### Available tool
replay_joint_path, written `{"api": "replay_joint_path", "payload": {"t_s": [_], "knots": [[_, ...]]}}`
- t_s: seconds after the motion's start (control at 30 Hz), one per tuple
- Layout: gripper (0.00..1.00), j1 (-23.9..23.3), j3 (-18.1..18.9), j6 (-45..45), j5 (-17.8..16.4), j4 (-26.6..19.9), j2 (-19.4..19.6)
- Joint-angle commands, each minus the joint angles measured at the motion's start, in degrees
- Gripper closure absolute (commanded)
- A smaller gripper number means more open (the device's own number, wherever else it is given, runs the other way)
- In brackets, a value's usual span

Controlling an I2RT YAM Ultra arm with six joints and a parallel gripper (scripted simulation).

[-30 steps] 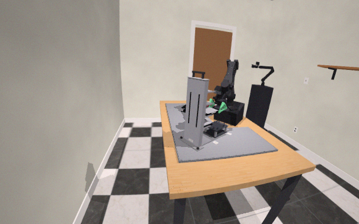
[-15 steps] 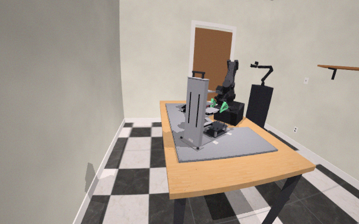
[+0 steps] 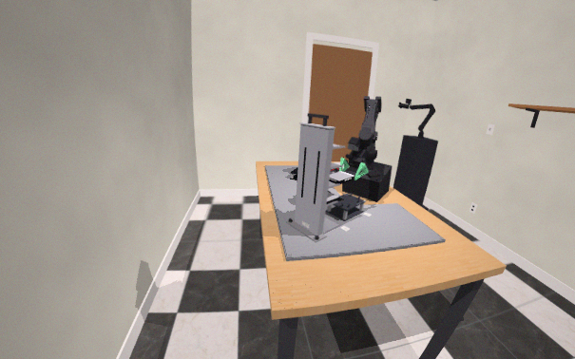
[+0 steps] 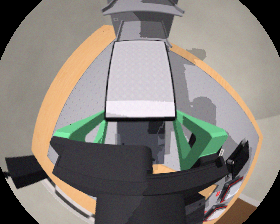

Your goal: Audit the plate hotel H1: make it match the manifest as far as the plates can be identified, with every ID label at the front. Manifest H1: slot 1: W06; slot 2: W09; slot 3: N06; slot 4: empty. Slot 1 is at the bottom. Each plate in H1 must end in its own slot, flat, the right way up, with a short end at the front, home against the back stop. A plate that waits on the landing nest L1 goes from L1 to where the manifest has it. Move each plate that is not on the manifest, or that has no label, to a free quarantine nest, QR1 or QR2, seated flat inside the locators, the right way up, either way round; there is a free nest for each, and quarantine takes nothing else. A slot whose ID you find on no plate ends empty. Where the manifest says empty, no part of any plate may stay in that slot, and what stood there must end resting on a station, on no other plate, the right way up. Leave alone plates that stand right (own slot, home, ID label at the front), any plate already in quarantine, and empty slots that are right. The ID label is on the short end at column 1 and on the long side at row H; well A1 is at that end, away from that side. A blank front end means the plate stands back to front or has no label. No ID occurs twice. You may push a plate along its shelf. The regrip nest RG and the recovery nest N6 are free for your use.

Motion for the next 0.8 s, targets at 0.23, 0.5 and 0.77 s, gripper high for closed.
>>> {"api": "replay_joint_path", "payload": {"t_s": [0.23, 0.5, 0.77], "knots": [[0.14, 1.7, -2.0, 1.2, 2.0, -0.6, -3.9], [0.14, 3.1, -3.9, 2.0, 3.2, -2.4, -6.3], [0.14, 4.1, -3.2, 2.8, 4.1, -2.8, -8.2]]}}
